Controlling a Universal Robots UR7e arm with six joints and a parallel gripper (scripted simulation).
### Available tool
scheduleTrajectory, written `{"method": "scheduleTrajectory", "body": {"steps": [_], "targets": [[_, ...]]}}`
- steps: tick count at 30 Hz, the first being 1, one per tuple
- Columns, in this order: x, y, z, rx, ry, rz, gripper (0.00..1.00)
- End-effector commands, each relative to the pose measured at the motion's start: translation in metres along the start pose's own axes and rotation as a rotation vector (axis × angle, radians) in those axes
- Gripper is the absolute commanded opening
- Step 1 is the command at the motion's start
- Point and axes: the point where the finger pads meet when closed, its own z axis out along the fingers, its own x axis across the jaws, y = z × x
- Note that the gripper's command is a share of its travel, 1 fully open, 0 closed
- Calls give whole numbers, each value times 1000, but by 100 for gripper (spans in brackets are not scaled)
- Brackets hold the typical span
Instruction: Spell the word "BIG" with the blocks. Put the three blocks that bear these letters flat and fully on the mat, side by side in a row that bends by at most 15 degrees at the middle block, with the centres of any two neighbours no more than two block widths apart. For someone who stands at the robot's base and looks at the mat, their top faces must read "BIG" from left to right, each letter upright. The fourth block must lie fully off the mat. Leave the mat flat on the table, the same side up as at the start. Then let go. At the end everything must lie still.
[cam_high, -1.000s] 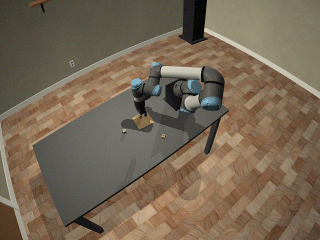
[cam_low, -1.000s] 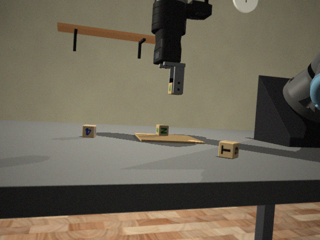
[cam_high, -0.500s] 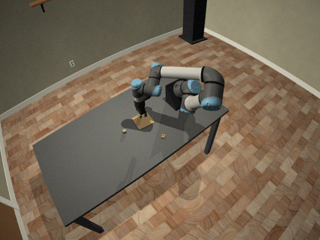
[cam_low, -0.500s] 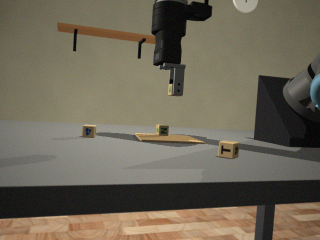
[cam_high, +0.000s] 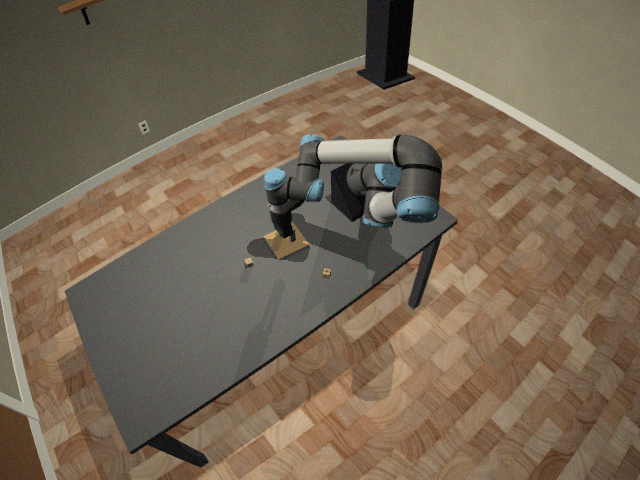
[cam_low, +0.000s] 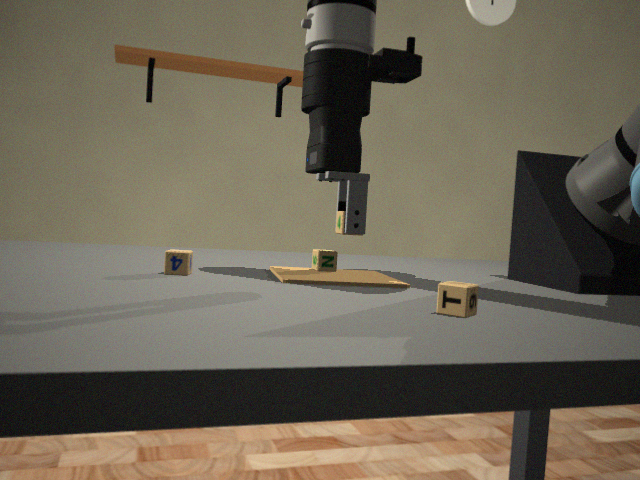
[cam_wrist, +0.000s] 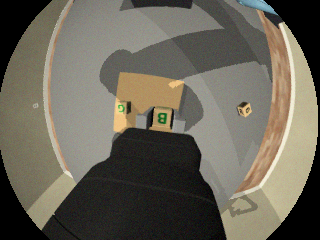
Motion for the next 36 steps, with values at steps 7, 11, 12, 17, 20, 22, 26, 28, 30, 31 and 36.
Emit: {"method": "scheduleTrajectory", "body": {"steps": [7,11,12,17,20,22,26,28,30,31,36], "targets": [[0,0,39,-2,0,1,49],[0,0,46,-2,0,1,49],[0,0,47,-2,0,1,49],[0,0,47,-2,-1,0,49],[-1,1,46,-5,-3,-1,49],[-1,1,46,-5,-3,-1,49],[-1,1,46,-5,-3,-1,49],[-1,1,46,-5,-3,-1,49],[-1,1,46,-5,-3,-1,49],[-1,1,46,-5,-3,-1,49],[-1,1,46,-5,-3,-1,49]]}}
